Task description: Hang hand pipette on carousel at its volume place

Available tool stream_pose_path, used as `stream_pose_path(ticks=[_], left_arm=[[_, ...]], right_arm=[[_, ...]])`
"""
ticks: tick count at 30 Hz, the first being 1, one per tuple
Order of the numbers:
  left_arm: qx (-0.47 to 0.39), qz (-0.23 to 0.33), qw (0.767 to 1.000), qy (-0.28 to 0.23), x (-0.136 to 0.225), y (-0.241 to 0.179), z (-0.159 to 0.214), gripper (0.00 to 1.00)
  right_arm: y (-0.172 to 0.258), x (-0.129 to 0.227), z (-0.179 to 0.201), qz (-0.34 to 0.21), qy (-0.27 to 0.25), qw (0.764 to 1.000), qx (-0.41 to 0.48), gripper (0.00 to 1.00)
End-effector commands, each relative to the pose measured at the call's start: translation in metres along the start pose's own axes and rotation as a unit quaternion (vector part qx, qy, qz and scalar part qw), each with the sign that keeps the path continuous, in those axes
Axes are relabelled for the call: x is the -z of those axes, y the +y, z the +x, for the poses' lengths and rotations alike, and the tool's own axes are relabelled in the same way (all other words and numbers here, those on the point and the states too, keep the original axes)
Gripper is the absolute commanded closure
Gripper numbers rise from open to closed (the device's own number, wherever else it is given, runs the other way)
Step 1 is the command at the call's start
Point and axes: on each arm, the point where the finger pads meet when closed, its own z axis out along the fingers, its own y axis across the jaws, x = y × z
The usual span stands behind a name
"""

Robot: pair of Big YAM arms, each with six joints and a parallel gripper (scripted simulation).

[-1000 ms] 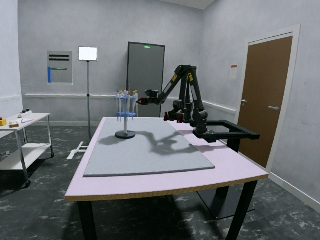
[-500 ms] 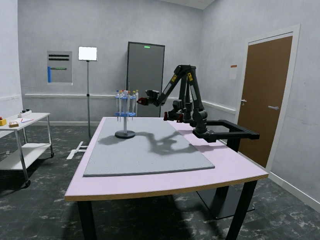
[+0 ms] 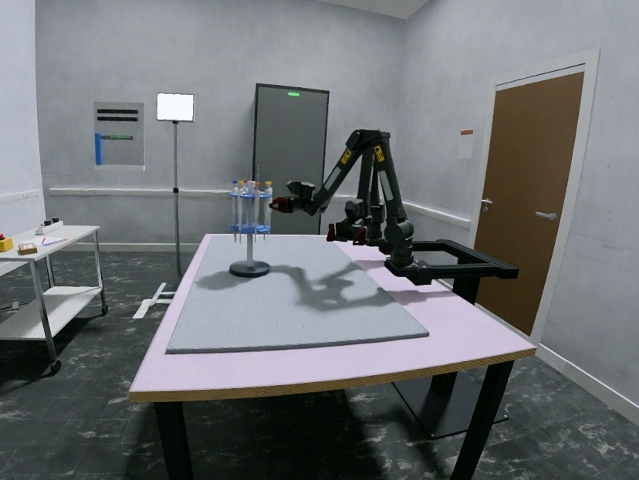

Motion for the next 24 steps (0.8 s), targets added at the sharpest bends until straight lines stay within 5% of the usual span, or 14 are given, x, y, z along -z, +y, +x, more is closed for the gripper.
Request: stream_pose_path(ticks=[1, 12, 24], left_arm=[[0.031, 0.003, 0.999, -0.015, -0.001, -0.004, -0.038, 0.85], [0.047, 0.010, 0.999, -0.011, -0.001, -0.002, -0.045, 0.85], [0.033, 0.101, 0.994, -0.013, -0.012, 0.010, -0.041, 0.85]], right_arm=[[0.009, -0.001, -0.016, -0.010, -0.015, 1.000, 0.007, 0.00], [0.009, -0.001, -0.016, -0.010, -0.015, 1.000, 0.007, 0.00], [0.009, -0.001, -0.016, -0.010, -0.015, 1.000, 0.007, 0.00]])
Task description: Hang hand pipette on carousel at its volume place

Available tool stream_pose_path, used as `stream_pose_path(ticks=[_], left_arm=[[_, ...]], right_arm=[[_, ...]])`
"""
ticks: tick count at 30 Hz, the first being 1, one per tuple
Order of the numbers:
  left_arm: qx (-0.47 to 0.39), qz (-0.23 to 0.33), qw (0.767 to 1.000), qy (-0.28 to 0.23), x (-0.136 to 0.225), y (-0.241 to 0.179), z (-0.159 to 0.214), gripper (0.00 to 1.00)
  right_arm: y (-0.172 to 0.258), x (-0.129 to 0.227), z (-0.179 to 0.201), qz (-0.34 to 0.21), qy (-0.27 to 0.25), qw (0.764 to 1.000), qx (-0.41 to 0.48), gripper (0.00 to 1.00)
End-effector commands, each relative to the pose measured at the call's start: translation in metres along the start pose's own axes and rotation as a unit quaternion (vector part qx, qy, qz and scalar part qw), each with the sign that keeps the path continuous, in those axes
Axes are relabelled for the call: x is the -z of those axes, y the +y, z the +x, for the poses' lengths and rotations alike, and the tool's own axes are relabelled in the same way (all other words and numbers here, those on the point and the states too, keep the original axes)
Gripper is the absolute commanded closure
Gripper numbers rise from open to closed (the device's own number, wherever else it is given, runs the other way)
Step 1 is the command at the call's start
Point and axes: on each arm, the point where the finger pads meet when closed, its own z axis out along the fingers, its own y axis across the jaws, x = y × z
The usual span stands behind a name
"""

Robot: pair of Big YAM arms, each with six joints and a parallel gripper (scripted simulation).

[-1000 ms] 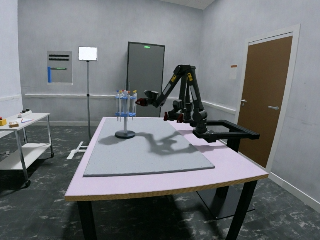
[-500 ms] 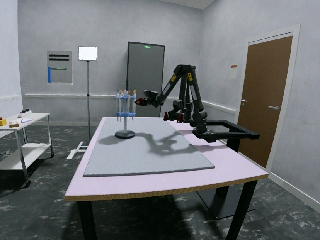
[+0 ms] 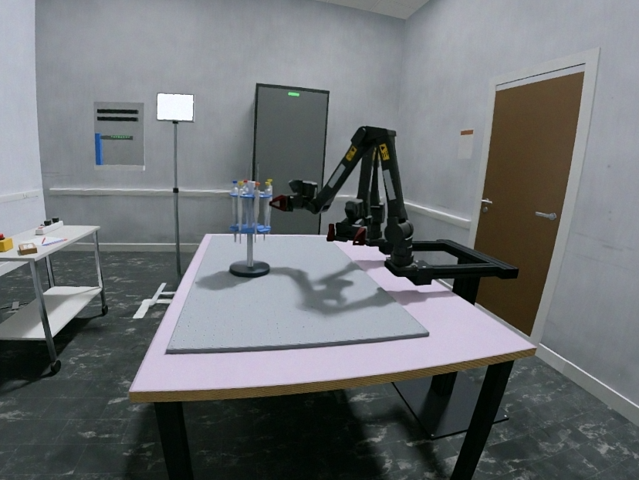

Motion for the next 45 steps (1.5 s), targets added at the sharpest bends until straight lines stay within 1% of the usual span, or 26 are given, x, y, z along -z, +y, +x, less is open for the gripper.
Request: stream_pose_path(ticks=[1, 7, 11, 13, 17, 19, 22, 27, 33, 35, 37, 41, 45], left_arm=[[0.026, 0.039, 0.999, -0.013, -0.010, 0.007, -0.033, 0.85], [0.027, 0.089, 0.996, -0.016, -0.013, 0.010, -0.034, 0.85], [0.033, 0.100, 0.994, -0.016, -0.015, 0.011, -0.036, 0.85], [0.031, 0.128, 0.991, -0.017, -0.016, 0.012, -0.036, 0.85], [0.031, 0.159, 0.987, -0.019, -0.017, 0.012, -0.037, 0.85], [0.035, 0.165, 0.985, -0.020, -0.019, 0.012, -0.039, 0.85], [0.041, 0.165, 0.985, -0.026, -0.025, 0.012, -0.047, 0.85], [0.043, 0.163, 0.985, -0.028, -0.032, 0.018, -0.048, 0.85], [0.041, 0.164, 0.985, -0.029, -0.052, 0.034, -0.048, 0.85], [0.047, 0.165, 0.984, -0.037, -0.059, 0.032, -0.058, 0.85], [0.043, 0.165, 0.984, -0.041, -0.059, 0.032, -0.059, 0.85], [0.036, 0.165, 0.985, -0.022, -0.059, 0.039, -0.018, 0.85], [0.034, 0.166, 0.985, -0.021, -0.061, 0.041, -0.011, 0.85]], right_arm=[[0.009, -0.001, -0.016, -0.010, -0.015, 1.000, 0.007, 0.00], [0.009, -0.001, -0.016, -0.010, -0.015, 1.000, 0.007, 0.00], [0.009, -0.001, -0.016, -0.010, -0.015, 1.000, 0.007, 0.00], [0.009, -0.001, -0.016, -0.010, -0.015, 1.000, 0.007, 0.00], [0.009, -0.001, -0.016, -0.010, -0.015, 1.000, 0.007, 0.00], [0.009, -0.001, -0.016, -0.010, -0.015, 1.000, 0.007, 0.00], [0.009, -0.001, -0.016, -0.010, -0.015, 1.000, 0.007, 0.00], [0.009, -0.001, -0.016, -0.010, -0.015, 1.000, 0.007, 0.00], [0.009, -0.001, -0.016, -0.010, -0.015, 1.000, 0.007, 0.00], [0.009, -0.001, -0.016, -0.010, -0.015, 1.000, 0.007, 0.00], [0.009, -0.001, -0.016, -0.010, -0.015, 1.000, 0.007, 0.00], [0.009, -0.001, -0.016, -0.010, -0.015, 1.000, 0.007, 0.00], [0.009, -0.001, -0.016, -0.010, -0.015, 1.000, 0.007, 0.00]])
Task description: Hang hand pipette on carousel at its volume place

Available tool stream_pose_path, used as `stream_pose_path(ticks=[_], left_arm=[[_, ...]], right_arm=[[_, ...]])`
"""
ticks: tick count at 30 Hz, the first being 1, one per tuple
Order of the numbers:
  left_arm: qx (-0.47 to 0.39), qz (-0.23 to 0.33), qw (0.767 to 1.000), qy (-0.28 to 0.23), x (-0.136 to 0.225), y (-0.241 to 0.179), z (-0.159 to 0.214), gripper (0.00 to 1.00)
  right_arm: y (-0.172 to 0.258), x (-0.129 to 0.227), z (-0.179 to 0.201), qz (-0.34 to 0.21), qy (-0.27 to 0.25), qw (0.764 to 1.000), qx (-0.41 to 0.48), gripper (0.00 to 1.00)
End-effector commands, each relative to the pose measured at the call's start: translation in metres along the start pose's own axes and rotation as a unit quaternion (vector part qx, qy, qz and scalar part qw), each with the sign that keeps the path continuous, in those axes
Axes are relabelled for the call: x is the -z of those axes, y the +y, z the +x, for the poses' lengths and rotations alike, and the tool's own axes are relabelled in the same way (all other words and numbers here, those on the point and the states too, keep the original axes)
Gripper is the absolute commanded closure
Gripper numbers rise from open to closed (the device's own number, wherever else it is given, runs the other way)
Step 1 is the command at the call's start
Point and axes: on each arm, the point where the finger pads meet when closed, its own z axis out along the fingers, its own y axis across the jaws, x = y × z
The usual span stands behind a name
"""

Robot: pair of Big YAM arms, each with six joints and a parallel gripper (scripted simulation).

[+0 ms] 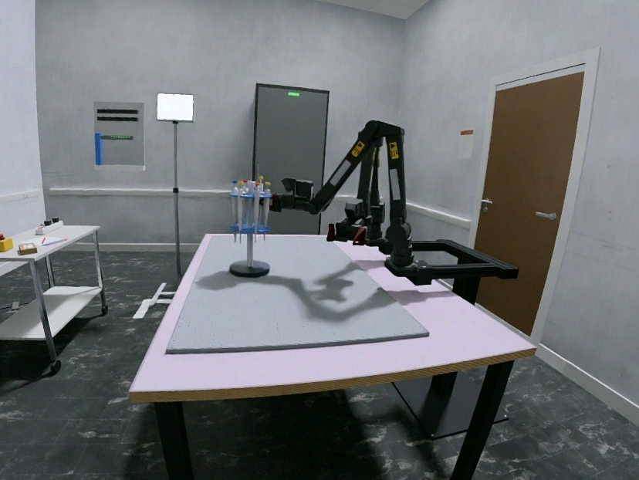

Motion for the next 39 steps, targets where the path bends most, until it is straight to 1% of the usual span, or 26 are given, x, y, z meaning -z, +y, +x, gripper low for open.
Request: stream_pose_path(ticks=[1, 13, 14, 16, 18, 21, 23, 29, 31, 35, 37, 39], left_arm=[[0.013, -0.004, 1.000, -0.015, -0.010, 0.008, 0.003, 0.85], [0.013, -0.006, 1.000, -0.019, -0.012, 0.008, -0.001, 0.85], [0.004, -0.006, 1.000, -0.012, -0.009, 0.009, 0.006, 0.85], [0.004, -0.006, 1.000, -0.012, -0.009, 0.009, 0.006, 0.85], [-0.004, -0.006, 1.000, -0.003, -0.006, 0.010, 0.017, 0.85], [0.003, -0.006, 1.000, 0.001, -0.004, 0.011, 0.021, 0.85], [0.005, -0.007, 1.000, -0.008, -0.010, 0.008, 0.012, 0.85], [0.003, -0.007, 1.000, -0.005, -0.010, 0.008, 0.014, 0.85], [0.005, 0.005, 1.000, -0.008, -0.002, 0.000, 0.007, 0.85], [0.007, 0.007, 1.000, -0.012, 0.000, -0.003, 0.001, 0.85], [0.007, 0.004, 1.000, -0.012, -0.005, -0.001, 0.002, 0.64], [0.007, 0.004, 1.000, -0.012, -0.005, -0.001, 0.002, 0.64]], right_arm=[[0.009, -0.001, -0.016, -0.010, -0.015, 1.000, 0.007, 0.00], [0.009, -0.001, -0.016, -0.010, -0.015, 1.000, 0.007, 0.00], [0.009, -0.001, -0.016, -0.010, -0.015, 1.000, 0.007, 0.00], [0.009, -0.001, -0.016, -0.010, -0.015, 1.000, 0.007, 0.00], [0.009, -0.001, -0.016, -0.010, -0.015, 1.000, 0.007, 0.00], [0.009, -0.001, -0.016, -0.010, -0.015, 1.000, 0.007, 0.00], [0.009, -0.001, -0.016, -0.010, -0.015, 1.000, 0.007, 0.00], [0.009, -0.001, -0.016, -0.010, -0.015, 1.000, 0.007, 0.00], [0.009, -0.001, -0.016, -0.010, -0.015, 1.000, 0.007, 0.00], [0.009, -0.001, -0.016, -0.010, -0.015, 1.000, 0.007, 0.00], [0.009, -0.001, -0.016, -0.010, -0.015, 1.000, 0.007, 0.00], [0.009, -0.001, -0.016, -0.010, -0.015, 1.000, 0.007, 0.00]])
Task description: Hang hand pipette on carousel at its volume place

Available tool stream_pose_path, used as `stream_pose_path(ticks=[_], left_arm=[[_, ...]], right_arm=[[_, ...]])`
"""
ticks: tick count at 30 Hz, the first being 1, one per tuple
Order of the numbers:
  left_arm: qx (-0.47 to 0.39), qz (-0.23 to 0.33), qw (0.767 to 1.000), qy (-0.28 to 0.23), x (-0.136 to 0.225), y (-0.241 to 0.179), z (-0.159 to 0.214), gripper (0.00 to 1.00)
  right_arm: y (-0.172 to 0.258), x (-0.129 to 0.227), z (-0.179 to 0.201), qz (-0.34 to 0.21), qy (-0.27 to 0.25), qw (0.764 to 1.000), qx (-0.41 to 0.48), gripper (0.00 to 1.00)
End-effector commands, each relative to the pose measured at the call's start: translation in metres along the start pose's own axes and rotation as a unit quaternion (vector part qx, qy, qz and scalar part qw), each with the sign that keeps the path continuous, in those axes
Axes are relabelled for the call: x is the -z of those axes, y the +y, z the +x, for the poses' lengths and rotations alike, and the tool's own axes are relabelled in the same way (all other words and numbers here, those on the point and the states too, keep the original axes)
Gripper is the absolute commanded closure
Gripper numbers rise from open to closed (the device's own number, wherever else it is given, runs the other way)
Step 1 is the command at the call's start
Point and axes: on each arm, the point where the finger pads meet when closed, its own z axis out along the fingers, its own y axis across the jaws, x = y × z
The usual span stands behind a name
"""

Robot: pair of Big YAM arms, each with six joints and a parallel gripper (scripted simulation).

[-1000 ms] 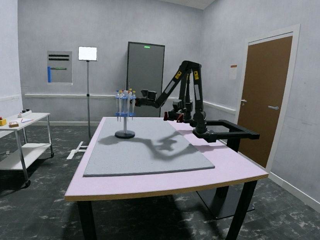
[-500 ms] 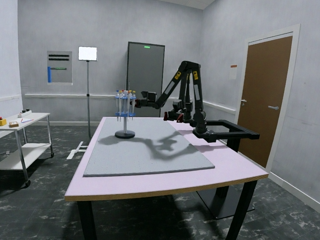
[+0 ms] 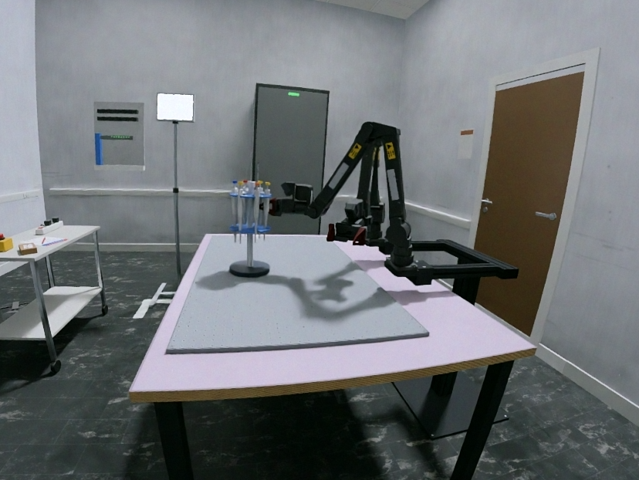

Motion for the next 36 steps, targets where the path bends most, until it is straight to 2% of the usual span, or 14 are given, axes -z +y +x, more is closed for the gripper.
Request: stream_pose_path(ticks=[1, 11, 22, 24, 25, 28, 32, 36], left_arm=[[0.008, -0.001, 1.000, -0.017, -0.005, -0.002, -0.016, 0.64], [-0.006, 0.008, 1.000, 0.000, 0.017, -0.005, -0.010, 0.64], [-0.002, 0.008, 1.000, 0.000, 0.032, -0.004, -0.024, 0.64], [-0.011, 0.008, 1.000, 0.000, 0.035, -0.003, -0.027, 0.41], [-0.012, 0.008, 1.000, 0.002, 0.039, -0.003, -0.029, 0.35], [-0.008, 0.006, 1.000, -0.001, 0.039, -0.002, -0.034, 0.35], [0.008, 0.003, 1.000, -0.015, 0.042, -0.005, -0.059, 0.35], [0.013, -0.002, 1.000, -0.022, 0.032, -0.003, -0.063, 0.35]], right_arm=[[0.009, -0.001, -0.016, -0.010, -0.015, 1.000, 0.007, 0.00], [0.009, -0.001, -0.016, -0.010, -0.015, 1.000, 0.007, 0.00], [0.009, -0.001, -0.016, -0.010, -0.015, 1.000, 0.007, 0.00], [0.009, -0.001, -0.016, -0.010, -0.015, 1.000, 0.007, 0.00], [0.009, -0.001, -0.016, -0.010, -0.015, 1.000, 0.007, 0.00], [0.006, -0.002, -0.014, -0.007, -0.015, 1.000, 0.006, 0.00], [0.008, -0.001, -0.015, -0.008, -0.015, 1.000, 0.006, 0.00], [0.008, -0.001, -0.015, -0.008, -0.015, 1.000, 0.006, 0.00]])
